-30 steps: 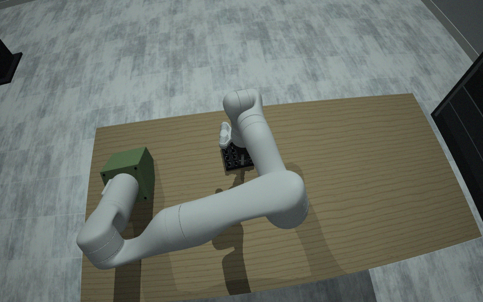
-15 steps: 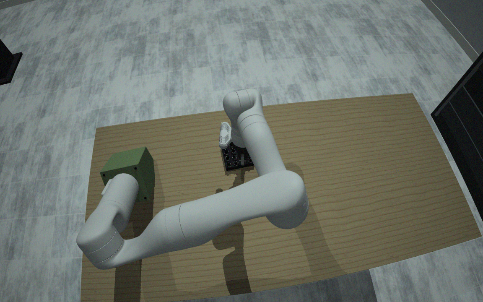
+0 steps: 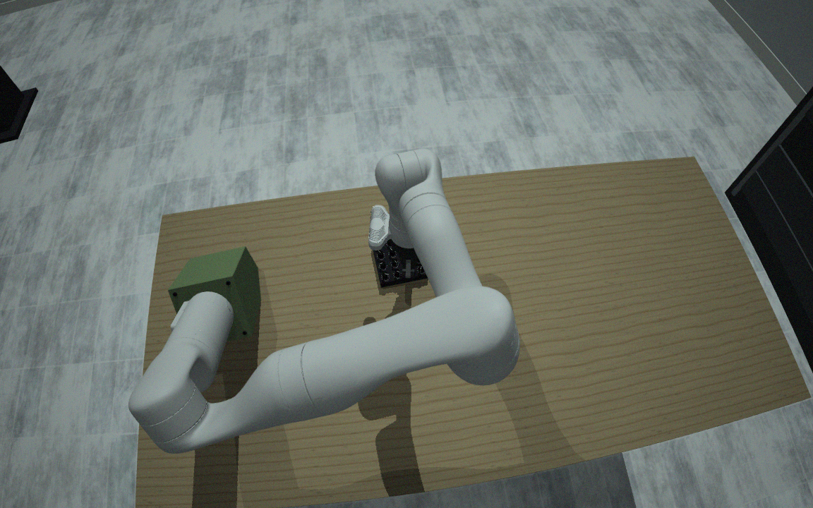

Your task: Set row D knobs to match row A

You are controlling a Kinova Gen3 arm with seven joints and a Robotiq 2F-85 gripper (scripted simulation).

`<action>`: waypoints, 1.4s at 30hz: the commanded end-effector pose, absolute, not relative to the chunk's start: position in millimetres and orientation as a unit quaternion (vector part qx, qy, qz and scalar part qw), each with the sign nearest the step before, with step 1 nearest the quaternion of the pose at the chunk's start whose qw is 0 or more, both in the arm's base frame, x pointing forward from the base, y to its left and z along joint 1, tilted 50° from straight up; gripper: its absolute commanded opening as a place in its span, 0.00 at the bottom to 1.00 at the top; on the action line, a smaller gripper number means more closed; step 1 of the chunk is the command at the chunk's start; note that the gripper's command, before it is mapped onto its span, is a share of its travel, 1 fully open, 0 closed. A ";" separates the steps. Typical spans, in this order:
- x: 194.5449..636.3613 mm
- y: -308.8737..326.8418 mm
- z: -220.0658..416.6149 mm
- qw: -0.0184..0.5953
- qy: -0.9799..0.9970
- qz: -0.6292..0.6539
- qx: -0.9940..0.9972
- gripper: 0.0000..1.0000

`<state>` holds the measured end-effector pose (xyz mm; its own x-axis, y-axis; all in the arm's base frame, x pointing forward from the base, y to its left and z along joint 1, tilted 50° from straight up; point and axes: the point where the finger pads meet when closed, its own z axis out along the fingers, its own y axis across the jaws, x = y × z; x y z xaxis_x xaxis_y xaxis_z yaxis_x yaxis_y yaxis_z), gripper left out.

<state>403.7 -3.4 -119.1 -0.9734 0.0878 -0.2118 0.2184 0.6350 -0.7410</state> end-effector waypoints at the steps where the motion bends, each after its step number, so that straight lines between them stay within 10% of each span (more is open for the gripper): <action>1: 403.9 -2.6 -118.9 0.079 0.901 -0.418 0.085 0.08; 42: 403.9 -2.6 -118.9 0.143 0.877 -0.401 0.224 0.08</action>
